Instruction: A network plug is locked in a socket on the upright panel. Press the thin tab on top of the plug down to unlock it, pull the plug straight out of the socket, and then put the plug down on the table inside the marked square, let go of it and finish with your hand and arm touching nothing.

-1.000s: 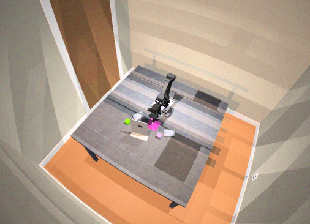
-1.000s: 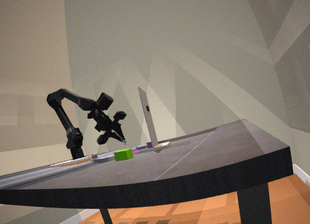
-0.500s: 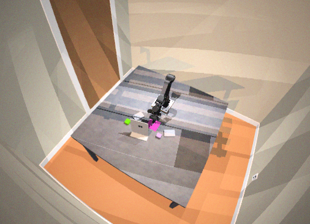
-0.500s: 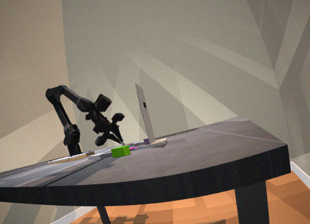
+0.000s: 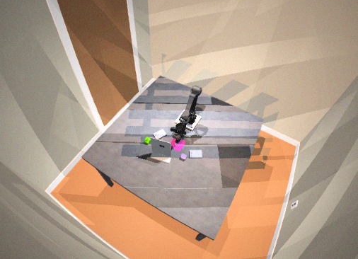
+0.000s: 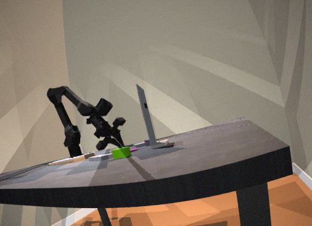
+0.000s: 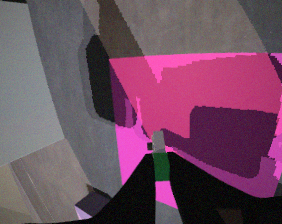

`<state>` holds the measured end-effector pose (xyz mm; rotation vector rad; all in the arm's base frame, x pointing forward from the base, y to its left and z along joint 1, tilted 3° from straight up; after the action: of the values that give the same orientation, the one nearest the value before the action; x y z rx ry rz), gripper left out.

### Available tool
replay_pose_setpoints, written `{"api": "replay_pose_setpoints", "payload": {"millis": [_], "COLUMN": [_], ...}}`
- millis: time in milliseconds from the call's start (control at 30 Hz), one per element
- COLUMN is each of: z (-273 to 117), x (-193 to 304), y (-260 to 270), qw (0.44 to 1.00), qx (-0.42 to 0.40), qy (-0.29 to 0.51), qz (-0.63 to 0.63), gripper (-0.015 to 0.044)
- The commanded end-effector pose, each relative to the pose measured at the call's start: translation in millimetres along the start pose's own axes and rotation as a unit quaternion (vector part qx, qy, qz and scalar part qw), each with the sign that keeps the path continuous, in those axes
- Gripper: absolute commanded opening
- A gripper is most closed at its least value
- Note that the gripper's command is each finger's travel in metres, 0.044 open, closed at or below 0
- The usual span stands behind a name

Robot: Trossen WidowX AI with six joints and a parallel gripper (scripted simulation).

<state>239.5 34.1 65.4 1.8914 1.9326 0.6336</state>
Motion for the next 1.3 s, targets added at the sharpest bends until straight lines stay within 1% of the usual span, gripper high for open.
{"api": "replay_pose_setpoints", "payload": {"millis": [0, 400, 600, 1267], "z": [2, 3, 3, -10], "x": [0, 0, 0, 0], "y": [-1, -1, -1, 0], "qw": [1.0, 1.0, 1.0, 1.0], "qx": [0.001, 0.0, 0.0, 0.001], "qy": [0.0, 0.0, 0.0, 0.0], "qz": [0.001, 0.0, 0.0, 0.0], "gripper": [0.0, 0.0, 0.0156, 0.0156]}}
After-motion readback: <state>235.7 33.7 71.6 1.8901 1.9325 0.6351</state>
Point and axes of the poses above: the point midway between the two fingers, 35 mm back from their tips, its own z axis out along the fingers, its own y axis across the jaws, x = y × z, the point moved 5 cm from there along -z, back along the fingers, and after that the axes turned 7 degrees about z, right-handed, at the moved point
